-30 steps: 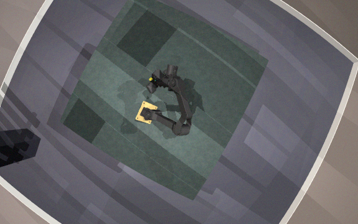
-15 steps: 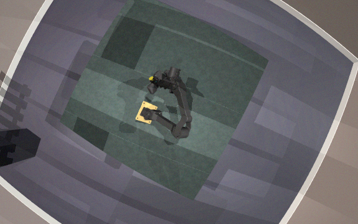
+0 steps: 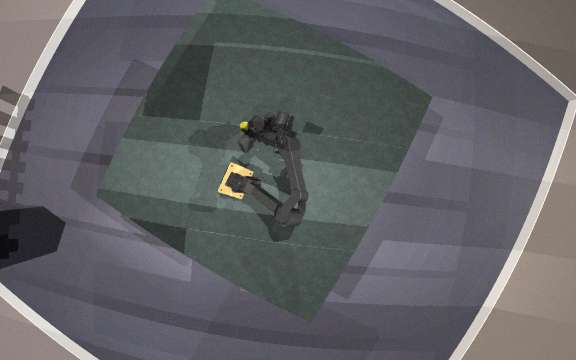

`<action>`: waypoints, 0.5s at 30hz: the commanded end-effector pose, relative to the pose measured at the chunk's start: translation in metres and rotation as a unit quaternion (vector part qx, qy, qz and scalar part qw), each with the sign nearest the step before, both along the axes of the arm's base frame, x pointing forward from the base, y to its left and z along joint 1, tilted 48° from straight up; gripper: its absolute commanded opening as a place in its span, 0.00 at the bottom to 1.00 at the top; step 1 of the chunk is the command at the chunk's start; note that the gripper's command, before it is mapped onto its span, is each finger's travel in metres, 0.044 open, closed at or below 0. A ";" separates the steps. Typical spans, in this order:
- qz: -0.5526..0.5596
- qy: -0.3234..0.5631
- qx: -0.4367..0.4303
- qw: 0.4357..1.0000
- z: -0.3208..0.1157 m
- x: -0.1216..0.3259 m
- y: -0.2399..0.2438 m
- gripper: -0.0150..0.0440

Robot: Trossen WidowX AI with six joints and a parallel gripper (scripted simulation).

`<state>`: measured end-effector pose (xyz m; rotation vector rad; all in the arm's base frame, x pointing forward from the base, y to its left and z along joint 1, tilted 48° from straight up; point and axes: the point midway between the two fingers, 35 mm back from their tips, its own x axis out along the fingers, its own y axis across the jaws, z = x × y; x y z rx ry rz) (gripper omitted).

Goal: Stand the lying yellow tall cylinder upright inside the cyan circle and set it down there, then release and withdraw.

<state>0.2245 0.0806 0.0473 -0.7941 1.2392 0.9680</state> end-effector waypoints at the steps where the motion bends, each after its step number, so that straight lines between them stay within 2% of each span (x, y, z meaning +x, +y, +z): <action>1: 0.006 -0.010 0.015 1.000 0.001 -0.001 0.001 0.43; 15: 0.020 -0.043 0.054 0.997 0.005 0.001 0.001 0.43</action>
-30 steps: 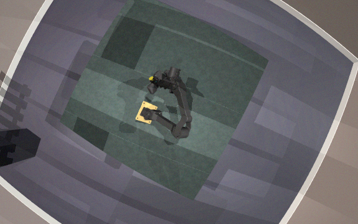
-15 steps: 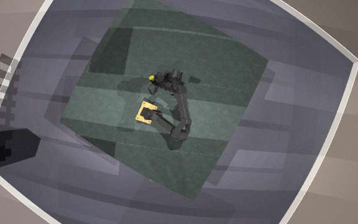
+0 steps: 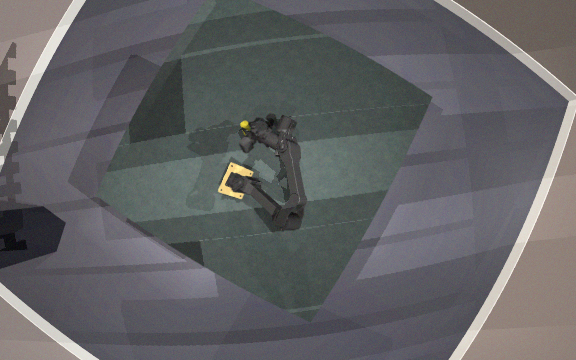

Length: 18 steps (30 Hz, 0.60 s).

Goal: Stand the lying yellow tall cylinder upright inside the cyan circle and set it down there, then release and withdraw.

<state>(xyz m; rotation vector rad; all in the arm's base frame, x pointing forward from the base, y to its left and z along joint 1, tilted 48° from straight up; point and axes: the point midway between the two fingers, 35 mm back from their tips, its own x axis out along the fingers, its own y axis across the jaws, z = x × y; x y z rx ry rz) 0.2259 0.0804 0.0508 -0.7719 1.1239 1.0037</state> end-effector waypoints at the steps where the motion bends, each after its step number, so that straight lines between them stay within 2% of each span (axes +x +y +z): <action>1: 0.006 -0.012 0.014 1.000 0.002 -0.001 0.001 0.43; 18: 0.025 -0.058 0.056 0.996 0.007 0.001 0.000 0.43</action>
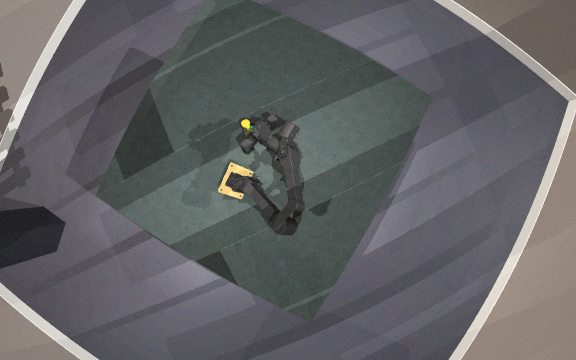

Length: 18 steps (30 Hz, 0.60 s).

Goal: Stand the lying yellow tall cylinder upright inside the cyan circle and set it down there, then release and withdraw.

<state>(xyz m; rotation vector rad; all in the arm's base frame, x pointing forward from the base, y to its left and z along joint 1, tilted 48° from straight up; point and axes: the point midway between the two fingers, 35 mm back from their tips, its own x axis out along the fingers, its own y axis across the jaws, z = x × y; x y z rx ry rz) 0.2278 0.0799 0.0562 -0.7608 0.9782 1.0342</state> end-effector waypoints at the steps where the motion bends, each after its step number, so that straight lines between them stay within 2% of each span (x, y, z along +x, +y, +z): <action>1: 0.007 -0.014 0.012 1.000 0.002 -0.001 0.001 0.43; 18: 0.027 -0.066 0.048 0.996 0.008 0.001 0.000 0.43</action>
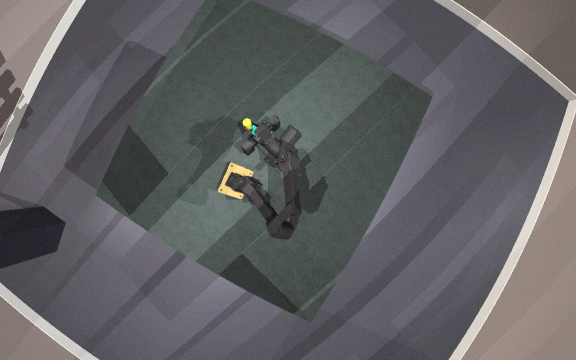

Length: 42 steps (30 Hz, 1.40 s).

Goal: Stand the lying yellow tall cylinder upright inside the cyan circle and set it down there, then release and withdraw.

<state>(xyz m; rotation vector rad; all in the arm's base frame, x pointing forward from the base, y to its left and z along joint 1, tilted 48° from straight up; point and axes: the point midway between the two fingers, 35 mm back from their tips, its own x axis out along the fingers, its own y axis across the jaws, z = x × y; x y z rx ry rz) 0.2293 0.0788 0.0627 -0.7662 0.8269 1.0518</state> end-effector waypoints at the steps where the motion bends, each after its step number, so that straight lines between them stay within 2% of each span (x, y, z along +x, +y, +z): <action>1: 0.008 -0.015 0.011 1.000 0.002 -0.001 0.001 0.43; 33: 0.048 -0.127 0.060 0.989 0.016 0.000 -0.002 0.43; 42: 0.049 -0.130 0.060 0.988 0.017 0.000 -0.003 0.43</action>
